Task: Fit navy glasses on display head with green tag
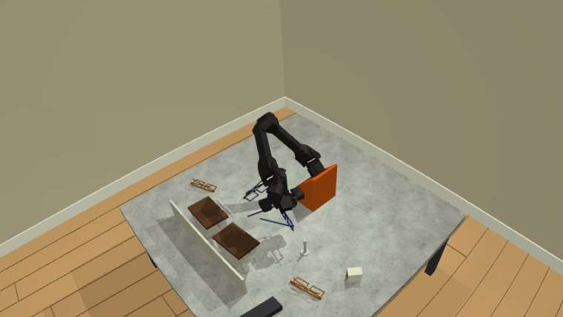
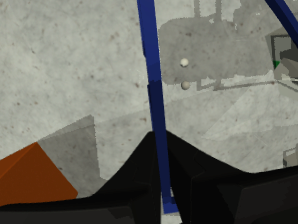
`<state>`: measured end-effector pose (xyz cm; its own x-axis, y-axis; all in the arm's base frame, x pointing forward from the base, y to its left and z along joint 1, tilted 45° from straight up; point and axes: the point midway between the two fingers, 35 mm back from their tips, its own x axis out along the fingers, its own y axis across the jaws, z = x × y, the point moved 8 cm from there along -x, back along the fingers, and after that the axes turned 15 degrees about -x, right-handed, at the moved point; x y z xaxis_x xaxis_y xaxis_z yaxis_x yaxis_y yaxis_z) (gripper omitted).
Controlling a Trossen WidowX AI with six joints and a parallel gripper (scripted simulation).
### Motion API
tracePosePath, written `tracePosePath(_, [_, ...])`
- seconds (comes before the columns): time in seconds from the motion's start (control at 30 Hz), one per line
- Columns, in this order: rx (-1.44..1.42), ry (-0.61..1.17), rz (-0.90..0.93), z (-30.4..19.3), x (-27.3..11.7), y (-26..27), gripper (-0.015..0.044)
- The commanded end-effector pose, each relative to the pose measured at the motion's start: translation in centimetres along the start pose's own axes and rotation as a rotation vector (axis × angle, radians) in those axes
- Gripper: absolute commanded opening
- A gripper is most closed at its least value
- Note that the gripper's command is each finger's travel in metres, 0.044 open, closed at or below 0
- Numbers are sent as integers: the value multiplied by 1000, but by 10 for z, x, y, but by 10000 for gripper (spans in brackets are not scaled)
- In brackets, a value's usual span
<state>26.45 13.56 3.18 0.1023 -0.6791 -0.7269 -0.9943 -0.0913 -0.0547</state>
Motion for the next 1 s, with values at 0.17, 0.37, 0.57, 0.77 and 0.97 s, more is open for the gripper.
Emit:
tracePosePath(0.17, [5,-5,-6,52,-1,12,0])
tracePosePath(0.37, [8,4,-5,85,3,26,0])
tracePosePath(0.57, [13,17,-5,116,8,43,0])
tracePosePath(0.77, [13,19,-5,119,9,45,0])
tracePosePath(0.97, [13,19,-5,119,16,44,0])
